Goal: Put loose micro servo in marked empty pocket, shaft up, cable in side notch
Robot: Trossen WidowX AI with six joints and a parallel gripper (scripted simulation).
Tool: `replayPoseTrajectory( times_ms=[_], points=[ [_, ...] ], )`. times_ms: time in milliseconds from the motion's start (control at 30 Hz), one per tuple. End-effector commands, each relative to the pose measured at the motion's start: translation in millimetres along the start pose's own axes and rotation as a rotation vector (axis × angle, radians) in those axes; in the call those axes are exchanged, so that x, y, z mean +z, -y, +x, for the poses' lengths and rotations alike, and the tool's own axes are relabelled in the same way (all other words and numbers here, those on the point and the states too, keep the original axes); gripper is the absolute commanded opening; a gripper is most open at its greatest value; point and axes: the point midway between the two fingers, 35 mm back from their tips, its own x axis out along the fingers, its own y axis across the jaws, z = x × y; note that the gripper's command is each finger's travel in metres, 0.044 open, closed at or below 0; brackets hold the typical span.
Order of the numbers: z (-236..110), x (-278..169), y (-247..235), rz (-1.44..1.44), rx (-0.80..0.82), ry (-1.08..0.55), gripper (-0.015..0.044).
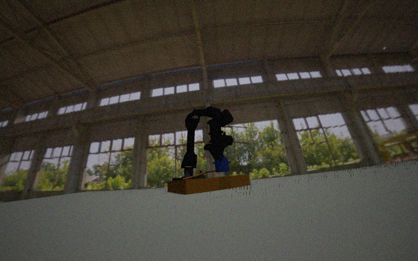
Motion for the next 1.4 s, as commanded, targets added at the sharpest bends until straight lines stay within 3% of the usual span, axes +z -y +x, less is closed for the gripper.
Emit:
replayPoseTrajectory(
  times_ms=[0,1367],
  points=[
    [-7.5,-0.8,-1.7,0.002,-0.017,-0.001,0.0],
    [-6.9,-4.0,-21.7,0.002,-0.016,-0.002,0.0]
  ],
)
